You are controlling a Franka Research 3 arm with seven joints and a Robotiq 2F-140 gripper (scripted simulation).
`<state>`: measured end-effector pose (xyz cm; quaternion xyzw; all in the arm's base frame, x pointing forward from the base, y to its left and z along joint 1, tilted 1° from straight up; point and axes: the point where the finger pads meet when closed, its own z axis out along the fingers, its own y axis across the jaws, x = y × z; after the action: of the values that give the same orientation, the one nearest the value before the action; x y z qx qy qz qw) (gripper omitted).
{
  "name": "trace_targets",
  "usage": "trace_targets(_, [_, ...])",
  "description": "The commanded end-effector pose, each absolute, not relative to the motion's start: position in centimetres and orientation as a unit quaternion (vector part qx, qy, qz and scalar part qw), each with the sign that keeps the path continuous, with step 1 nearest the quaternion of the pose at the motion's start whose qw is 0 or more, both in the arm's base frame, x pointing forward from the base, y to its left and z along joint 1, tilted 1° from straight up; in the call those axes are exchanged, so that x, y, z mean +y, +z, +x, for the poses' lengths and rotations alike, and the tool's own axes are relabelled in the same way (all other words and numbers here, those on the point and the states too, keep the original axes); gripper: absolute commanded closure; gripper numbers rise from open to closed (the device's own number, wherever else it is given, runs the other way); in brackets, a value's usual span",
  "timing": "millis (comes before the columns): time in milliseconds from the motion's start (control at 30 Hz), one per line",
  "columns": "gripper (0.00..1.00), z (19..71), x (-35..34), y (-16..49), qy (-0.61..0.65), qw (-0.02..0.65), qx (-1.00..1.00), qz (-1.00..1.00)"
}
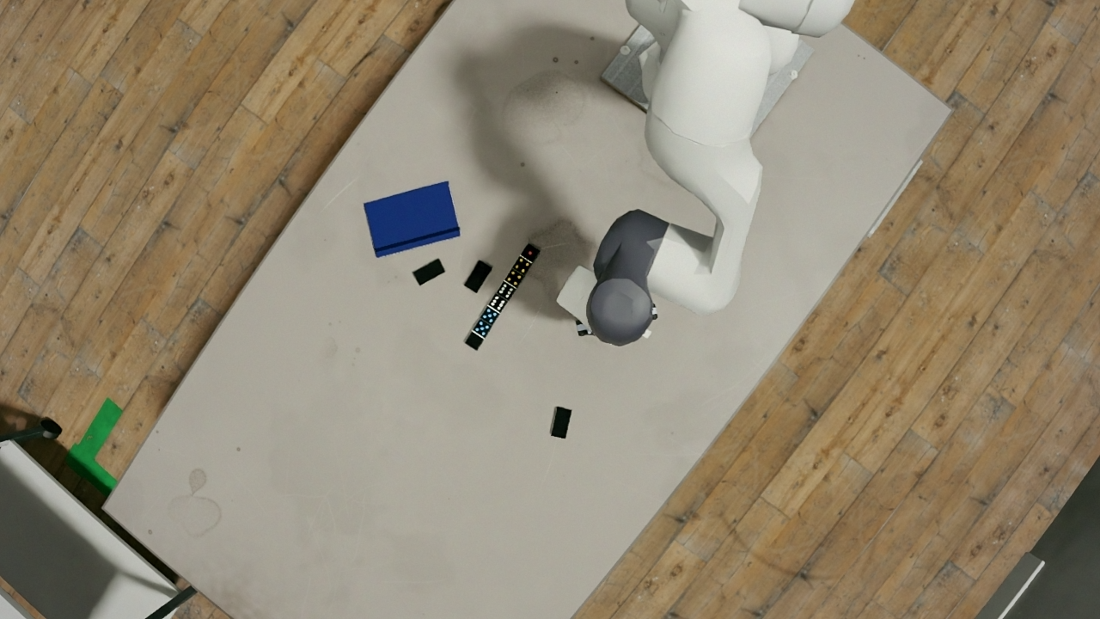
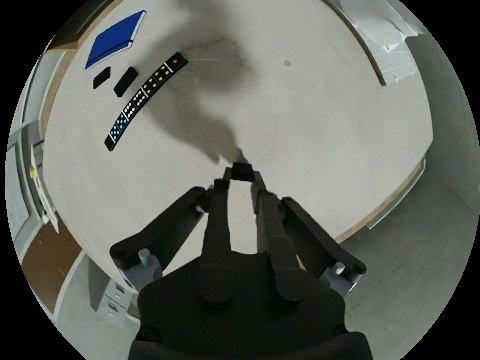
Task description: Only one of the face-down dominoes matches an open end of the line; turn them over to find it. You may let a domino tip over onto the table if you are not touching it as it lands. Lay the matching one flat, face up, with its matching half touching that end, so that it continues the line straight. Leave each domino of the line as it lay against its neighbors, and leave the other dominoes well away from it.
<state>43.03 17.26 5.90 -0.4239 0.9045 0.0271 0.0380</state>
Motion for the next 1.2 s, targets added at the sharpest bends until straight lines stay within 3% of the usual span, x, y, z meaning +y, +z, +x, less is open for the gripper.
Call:
trace_targets(0, [0.77,43.6,17.3,6.2,0.032,0.057,0.897,-0.438])
trace_targets(1167, [0.77,42.6,16.0,6.1,0.083,0.160,0.884,-0.432])
